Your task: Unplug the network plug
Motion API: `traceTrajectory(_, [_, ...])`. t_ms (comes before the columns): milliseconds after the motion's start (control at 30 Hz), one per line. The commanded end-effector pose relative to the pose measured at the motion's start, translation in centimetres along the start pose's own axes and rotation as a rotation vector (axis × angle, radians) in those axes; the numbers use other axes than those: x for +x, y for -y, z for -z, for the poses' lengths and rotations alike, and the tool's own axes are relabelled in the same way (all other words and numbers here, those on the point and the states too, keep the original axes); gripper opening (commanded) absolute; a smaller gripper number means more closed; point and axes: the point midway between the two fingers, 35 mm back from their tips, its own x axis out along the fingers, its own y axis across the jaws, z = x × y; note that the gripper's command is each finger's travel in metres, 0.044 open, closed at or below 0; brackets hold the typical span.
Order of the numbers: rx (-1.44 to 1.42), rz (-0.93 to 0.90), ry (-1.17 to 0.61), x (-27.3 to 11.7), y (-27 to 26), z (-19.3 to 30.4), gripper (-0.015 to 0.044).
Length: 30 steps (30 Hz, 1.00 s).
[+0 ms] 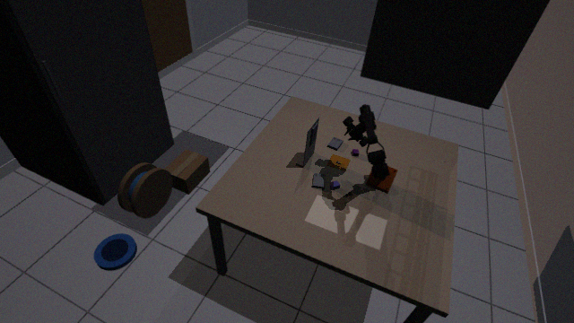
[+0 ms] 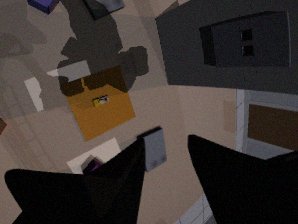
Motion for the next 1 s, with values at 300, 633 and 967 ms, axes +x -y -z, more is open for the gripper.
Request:
traceTrajectory(300, [-0.005, 0.002, -0.001, -1.75, 0.89, -0.1, 0.0287])
traceTrajectory(633, [-0.005, 0.002, -0.001, -1.75, 0.89, -0.1, 0.044])
traceTrajectory(967, [-0.005, 0.002, -0.001, -1.75, 0.89, -0.1, 0.044])
